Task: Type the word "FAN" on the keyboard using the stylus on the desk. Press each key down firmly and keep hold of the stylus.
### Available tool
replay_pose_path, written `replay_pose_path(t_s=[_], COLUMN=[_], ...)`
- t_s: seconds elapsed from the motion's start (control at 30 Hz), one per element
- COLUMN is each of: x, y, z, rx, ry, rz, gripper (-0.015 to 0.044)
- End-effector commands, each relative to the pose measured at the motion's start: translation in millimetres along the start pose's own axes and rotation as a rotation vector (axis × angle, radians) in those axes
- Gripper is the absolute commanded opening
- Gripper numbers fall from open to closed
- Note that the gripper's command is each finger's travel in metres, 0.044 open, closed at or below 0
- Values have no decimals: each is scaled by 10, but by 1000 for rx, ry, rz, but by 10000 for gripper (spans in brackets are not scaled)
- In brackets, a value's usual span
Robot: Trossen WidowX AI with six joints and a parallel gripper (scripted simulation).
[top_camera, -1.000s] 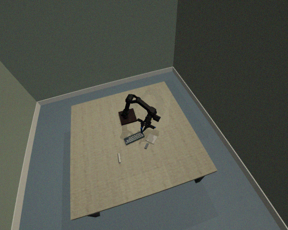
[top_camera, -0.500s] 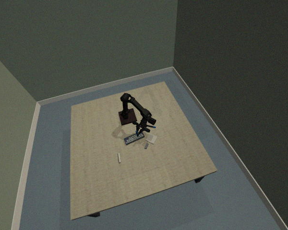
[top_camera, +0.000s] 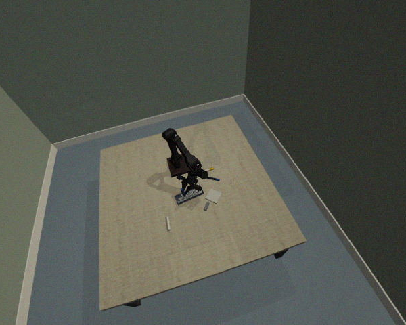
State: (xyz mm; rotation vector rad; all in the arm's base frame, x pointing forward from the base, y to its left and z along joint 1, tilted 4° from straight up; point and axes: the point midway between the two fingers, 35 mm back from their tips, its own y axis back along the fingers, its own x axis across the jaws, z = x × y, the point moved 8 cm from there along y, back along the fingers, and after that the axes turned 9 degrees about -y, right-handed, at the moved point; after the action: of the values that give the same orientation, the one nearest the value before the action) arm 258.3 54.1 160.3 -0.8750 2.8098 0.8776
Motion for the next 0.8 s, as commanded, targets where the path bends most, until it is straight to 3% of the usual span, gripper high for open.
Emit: replay_pose_path(t_s=[0.0, 0.77], x=[150, 235], y=[-124, -262], z=[-113, 14], rx=[22, 33], ry=[10, 11], rz=[-4, -5], gripper=[0, 0])
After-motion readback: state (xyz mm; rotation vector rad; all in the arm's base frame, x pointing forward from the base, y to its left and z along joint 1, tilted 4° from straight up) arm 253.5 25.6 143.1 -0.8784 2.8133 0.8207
